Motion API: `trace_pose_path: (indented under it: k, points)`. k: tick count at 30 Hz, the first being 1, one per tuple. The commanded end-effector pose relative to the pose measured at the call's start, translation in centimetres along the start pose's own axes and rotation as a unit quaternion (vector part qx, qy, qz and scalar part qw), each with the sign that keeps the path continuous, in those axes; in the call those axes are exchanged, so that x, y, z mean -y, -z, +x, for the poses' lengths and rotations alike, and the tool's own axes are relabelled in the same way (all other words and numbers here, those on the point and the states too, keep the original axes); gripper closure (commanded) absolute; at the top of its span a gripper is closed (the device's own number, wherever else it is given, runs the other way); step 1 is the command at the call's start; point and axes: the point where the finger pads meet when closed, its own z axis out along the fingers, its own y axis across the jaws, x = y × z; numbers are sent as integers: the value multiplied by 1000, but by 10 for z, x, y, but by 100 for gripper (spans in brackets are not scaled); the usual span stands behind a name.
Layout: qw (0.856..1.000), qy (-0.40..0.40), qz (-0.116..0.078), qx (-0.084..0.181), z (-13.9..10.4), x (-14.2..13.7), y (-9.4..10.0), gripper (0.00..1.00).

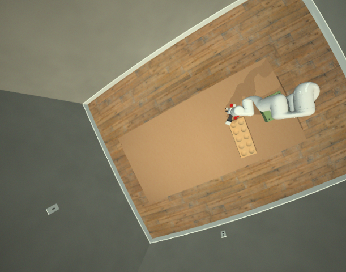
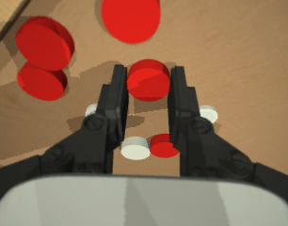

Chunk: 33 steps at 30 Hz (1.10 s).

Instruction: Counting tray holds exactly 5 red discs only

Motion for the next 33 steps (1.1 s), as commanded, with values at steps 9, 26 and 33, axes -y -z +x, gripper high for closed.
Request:
trace_pose_path:
  k: [9, 26, 33]
  points:
    - [1000, 0, -1, 0, 0, -1, 1, 100]
    - [1000, 0, -1, -1, 0, -1, 44, 100]
    - [1000, 0, -1, -1, 0, -1, 98, 100]
